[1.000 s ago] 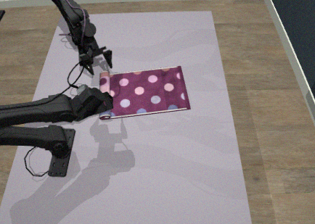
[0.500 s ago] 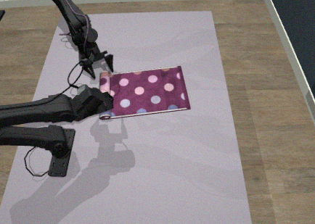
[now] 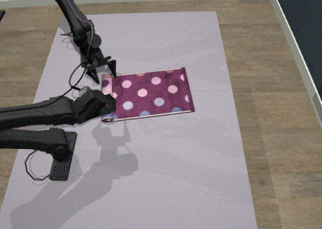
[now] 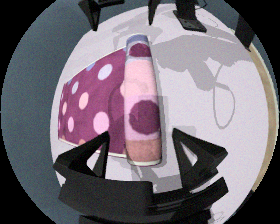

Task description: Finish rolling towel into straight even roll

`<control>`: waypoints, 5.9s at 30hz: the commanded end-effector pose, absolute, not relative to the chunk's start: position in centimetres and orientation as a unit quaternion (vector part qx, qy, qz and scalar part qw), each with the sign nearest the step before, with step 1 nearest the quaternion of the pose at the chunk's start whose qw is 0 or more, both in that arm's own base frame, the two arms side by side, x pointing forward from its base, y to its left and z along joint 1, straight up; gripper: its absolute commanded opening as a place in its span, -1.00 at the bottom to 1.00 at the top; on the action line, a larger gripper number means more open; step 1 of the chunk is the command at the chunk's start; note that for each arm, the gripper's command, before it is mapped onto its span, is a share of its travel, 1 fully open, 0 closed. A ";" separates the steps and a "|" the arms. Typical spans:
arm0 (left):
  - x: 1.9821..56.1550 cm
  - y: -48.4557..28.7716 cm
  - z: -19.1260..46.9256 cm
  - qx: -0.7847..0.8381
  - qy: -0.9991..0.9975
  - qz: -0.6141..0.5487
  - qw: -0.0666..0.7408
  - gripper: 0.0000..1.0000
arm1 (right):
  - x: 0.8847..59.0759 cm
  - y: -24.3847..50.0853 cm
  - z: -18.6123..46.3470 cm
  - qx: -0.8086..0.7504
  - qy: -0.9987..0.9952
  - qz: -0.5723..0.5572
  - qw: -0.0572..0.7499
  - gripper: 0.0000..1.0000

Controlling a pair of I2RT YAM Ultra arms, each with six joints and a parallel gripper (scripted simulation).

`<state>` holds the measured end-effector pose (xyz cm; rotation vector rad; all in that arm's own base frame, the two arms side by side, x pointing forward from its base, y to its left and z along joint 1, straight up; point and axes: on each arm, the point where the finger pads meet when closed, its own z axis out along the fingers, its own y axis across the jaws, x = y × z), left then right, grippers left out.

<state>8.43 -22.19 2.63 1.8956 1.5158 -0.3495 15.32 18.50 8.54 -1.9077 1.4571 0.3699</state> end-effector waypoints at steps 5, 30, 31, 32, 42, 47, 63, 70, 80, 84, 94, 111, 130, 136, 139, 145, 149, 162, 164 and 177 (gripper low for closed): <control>8.5 -22.7 2.3 0.723 0.581 -0.138 0.348 0.36 | 15.1 18.7 8.2 -0.739 0.560 0.148 0.344 0.96; 8.5 -22.7 2.0 0.723 0.581 -0.138 0.348 -0.72 | 15.1 18.7 8.2 -0.739 0.560 0.148 0.344 0.96; 8.5 -22.7 2.0 0.722 0.581 -0.139 0.347 -0.72 | 15.1 18.7 8.2 -0.739 0.560 0.148 0.344 0.96; 8.5 -22.7 2.0 0.722 0.581 -0.139 0.347 -0.72 | 15.1 18.7 8.2 -0.739 0.560 0.148 0.344 0.96; 8.5 -22.7 2.1 0.716 0.599 -0.173 0.315 -0.72 | 15.2 18.6 8.1 -0.741 0.558 0.149 0.343 0.96; 8.5 -22.7 2.2 0.706 0.616 -0.210 0.279 -0.72 | 15.4 18.5 8.0 -0.742 0.556 0.150 0.343 0.96; 8.5 -22.7 2.6 0.651 0.663 -0.343 0.137 -0.72 | 15.9 18.2 7.7 -0.746 0.551 0.152 0.342 0.96; 8.5 -22.7 2.8 0.624 0.673 -0.389 0.083 -0.72 | 15.9 18.2 7.7 -0.746 0.550 0.153 0.342 0.96; 8.5 -22.7 3.1 0.571 0.681 -0.458 -0.006 -0.72 | 15.9 18.2 7.7 -0.746 0.550 0.153 0.342 0.96; 8.5 -22.7 3.1 0.563 0.681 -0.467 -0.019 -0.72 | 15.9 18.2 7.7 -0.746 0.550 0.153 0.342 0.96; 8.5 -22.7 3.0 0.547 0.681 -0.484 -0.043 -0.72 | 16.0 18.2 7.7 -0.747 0.550 0.153 0.342 0.96; 8.5 -22.7 2.0 0.547 0.681 -0.484 -0.043 -0.72 | 16.0 18.5 5.5 -0.750 0.546 0.155 0.341 0.96; 8.5 -22.7 2.0 0.547 0.681 -0.484 -0.043 -0.72 | 15.9 18.8 2.4 -0.750 0.546 0.155 0.341 0.53; 8.5 -22.7 2.0 0.547 0.681 -0.484 -0.043 -0.72 | 15.9 18.8 2.4 -0.750 0.546 0.155 0.341 0.19; 8.5 -22.7 2.0 0.547 0.681 -0.484 -0.043 -0.72 | 15.9 18.8 2.4 -0.750 0.546 0.155 0.341 -0.06; 8.5 -22.7 2.0 0.547 0.681 -0.484 -0.043 -0.72 | 15.9 18.8 2.4 -0.750 0.546 0.155 0.341 -0.57; 8.5 -22.7 2.0 0.547 0.681 -0.484 -0.043 -0.72 | 15.9 18.8 2.4 -0.750 0.546 0.155 0.341 -0.72; 8.5 -22.7 2.9 0.547 0.681 -0.484 -0.043 0.23 | 15.9 18.8 2.4 -0.750 0.546 0.155 0.341 -0.73; 8.5 -22.7 3.0 0.547 0.681 -0.484 -0.043 0.42 | 15.9 18.8 2.4 -0.750 0.546 0.155 0.341 -0.73; 10.2 -20.9 4.7 0.547 0.681 -0.484 -0.043 0.70 | 15.9 18.8 2.5 -0.747 0.558 0.174 0.316 -0.73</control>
